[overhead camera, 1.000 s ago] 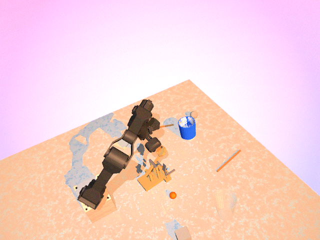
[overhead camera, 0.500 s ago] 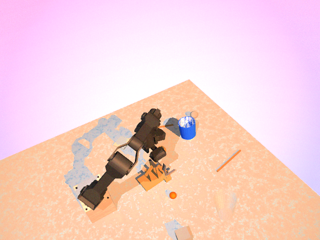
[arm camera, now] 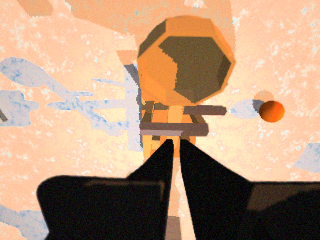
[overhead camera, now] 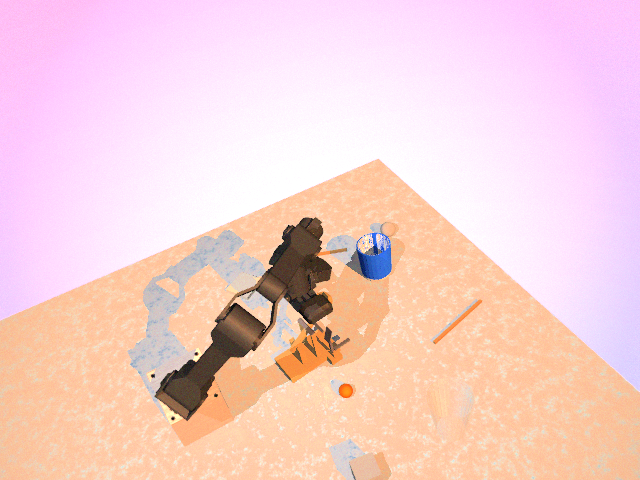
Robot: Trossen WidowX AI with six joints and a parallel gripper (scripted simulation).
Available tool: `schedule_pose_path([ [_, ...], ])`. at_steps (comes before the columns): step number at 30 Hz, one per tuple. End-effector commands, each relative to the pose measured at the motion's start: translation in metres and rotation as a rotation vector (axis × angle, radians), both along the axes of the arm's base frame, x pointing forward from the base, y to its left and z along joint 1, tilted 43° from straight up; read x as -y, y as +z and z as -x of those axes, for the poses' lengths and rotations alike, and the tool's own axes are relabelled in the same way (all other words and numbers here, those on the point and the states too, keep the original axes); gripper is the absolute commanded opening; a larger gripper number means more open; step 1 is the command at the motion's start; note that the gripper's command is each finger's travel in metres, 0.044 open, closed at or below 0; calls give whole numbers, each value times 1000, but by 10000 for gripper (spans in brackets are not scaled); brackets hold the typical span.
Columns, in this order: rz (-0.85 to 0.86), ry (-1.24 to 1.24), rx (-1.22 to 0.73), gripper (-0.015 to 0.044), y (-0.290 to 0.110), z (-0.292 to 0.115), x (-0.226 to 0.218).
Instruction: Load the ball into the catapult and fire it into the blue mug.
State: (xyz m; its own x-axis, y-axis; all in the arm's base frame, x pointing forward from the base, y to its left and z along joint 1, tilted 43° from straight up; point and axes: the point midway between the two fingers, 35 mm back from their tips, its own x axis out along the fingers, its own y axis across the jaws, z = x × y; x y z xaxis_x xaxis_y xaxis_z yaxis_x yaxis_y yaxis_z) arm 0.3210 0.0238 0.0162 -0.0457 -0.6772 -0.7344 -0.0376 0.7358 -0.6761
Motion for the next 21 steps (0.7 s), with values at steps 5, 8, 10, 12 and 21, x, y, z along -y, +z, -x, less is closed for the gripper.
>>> schedule_pose_path([
  [5, 3, 6, -5, 0, 1, 0, 1],
  [8, 3, 6, -5, 0, 0, 0, 1],
  [10, 3, 6, -5, 0, -1, -1, 2],
  [12, 3, 6, -4, 0, -3, -3, 3],
  [21, 2, 6, -4, 0, -12, -11, 11],
])
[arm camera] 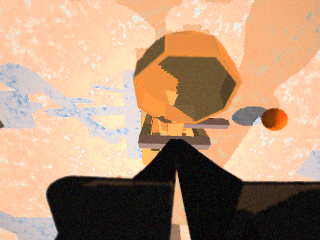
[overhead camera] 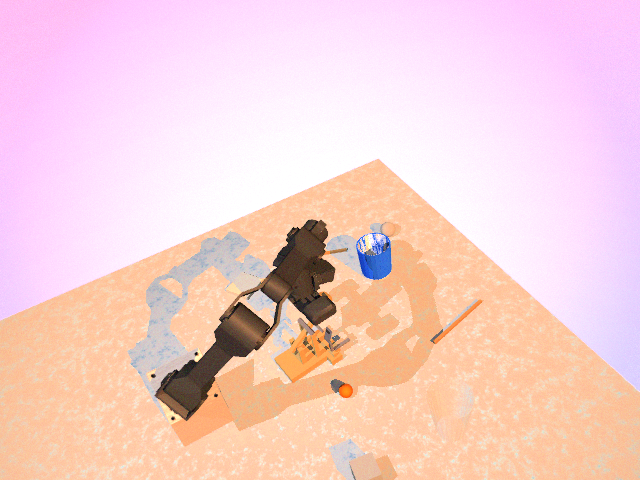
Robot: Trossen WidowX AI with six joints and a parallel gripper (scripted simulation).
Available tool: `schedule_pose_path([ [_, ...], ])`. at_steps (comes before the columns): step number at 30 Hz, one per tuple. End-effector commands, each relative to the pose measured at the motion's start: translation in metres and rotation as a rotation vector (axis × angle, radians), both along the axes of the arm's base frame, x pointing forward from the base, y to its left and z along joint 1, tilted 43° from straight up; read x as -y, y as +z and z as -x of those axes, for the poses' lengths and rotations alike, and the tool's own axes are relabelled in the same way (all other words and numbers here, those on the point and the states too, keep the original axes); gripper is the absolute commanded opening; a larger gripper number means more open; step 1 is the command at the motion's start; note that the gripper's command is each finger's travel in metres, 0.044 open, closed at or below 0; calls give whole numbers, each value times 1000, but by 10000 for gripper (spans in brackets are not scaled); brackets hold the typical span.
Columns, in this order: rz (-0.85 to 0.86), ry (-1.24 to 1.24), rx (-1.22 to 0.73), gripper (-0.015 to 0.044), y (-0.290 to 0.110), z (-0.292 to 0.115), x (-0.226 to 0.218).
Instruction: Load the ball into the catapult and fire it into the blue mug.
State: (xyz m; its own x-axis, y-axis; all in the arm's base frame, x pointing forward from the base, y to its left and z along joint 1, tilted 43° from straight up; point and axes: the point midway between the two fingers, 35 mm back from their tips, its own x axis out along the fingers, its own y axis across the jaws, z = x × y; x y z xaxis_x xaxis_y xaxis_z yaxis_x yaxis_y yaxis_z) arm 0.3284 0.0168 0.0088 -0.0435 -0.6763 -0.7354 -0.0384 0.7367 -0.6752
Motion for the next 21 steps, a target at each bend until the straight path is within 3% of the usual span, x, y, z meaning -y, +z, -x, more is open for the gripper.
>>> schedule_pose_path([
  [1, 3, 4, -5, 0, -6, -5, 5],
  [21, 4, 4, -3, 0, -27, -21, 24],
])
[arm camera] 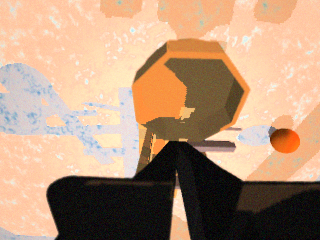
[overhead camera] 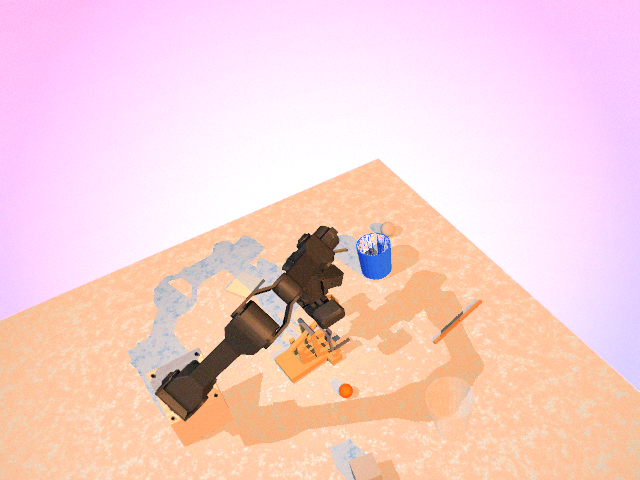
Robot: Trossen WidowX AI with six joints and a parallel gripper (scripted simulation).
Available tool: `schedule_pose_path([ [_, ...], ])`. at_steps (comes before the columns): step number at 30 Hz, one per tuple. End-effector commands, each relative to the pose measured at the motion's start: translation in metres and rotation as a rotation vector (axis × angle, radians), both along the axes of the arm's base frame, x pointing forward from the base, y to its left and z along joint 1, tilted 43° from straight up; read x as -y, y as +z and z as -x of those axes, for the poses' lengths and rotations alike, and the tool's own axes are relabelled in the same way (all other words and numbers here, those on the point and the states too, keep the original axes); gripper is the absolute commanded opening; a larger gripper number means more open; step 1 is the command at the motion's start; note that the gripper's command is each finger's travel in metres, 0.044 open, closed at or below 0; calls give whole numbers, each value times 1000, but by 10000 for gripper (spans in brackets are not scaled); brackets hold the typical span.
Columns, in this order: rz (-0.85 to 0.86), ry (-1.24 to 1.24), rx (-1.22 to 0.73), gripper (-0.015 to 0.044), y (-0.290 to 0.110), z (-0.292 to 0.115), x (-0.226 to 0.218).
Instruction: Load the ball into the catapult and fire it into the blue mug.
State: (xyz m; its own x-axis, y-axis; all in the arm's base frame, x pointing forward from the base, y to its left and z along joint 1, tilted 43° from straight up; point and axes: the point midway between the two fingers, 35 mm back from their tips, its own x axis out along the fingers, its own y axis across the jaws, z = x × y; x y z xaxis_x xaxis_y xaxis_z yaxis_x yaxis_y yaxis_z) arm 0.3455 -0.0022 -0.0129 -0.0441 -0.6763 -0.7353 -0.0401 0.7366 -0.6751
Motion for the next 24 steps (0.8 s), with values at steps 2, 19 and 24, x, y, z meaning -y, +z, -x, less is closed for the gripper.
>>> schedule_pose_path([
  [2, 4, 4, -2, 0, -6, -5, 5],
  [19, 4, 4, -1, 0, -23, -13, 21],
  [24, 5, 4, -1, 0, -29, -15, 26],
])
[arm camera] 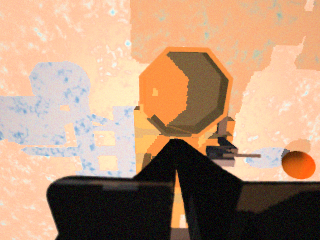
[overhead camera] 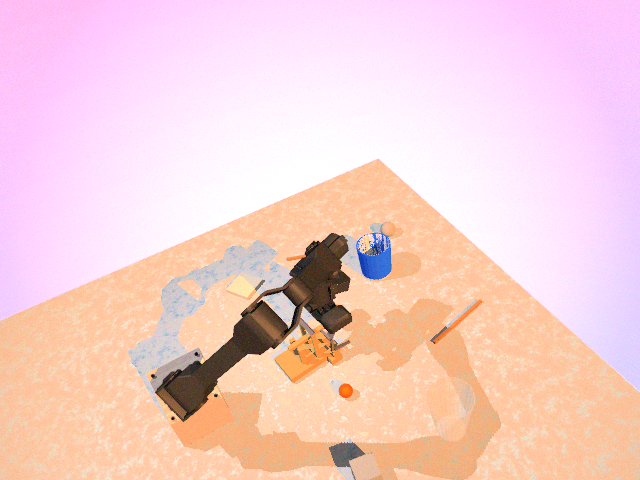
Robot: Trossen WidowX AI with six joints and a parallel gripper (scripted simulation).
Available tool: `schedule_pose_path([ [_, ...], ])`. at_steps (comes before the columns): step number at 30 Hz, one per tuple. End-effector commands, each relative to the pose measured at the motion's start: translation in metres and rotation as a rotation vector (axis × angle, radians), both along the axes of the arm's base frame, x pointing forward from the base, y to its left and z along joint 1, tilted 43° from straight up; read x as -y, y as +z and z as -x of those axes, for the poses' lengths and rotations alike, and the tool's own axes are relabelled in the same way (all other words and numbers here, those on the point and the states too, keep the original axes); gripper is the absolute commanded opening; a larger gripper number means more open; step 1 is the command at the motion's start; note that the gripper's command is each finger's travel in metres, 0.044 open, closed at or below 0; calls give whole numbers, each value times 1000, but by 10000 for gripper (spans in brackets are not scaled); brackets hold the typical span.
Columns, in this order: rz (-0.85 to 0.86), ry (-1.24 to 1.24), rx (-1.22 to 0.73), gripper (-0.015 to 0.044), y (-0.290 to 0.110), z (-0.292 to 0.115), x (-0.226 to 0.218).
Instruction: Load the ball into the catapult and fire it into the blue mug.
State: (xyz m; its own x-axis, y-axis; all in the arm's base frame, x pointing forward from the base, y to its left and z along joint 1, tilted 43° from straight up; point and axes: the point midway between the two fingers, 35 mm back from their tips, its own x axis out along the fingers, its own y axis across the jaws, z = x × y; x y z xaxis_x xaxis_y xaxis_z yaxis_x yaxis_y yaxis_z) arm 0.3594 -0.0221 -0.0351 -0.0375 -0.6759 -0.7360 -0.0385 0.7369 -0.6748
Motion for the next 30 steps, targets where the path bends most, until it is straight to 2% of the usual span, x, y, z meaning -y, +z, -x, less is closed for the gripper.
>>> schedule_pose_path([
  [1, 5, 0, -7, 0, -8, -1, 8],
  [20, 6, 0, -7, 0, -28, -2, 27],
  [29, 0, 6, 4, 0, -19, -5, 18],
  [30, 0, 6, 4, 26, -19, -6, 17],
])
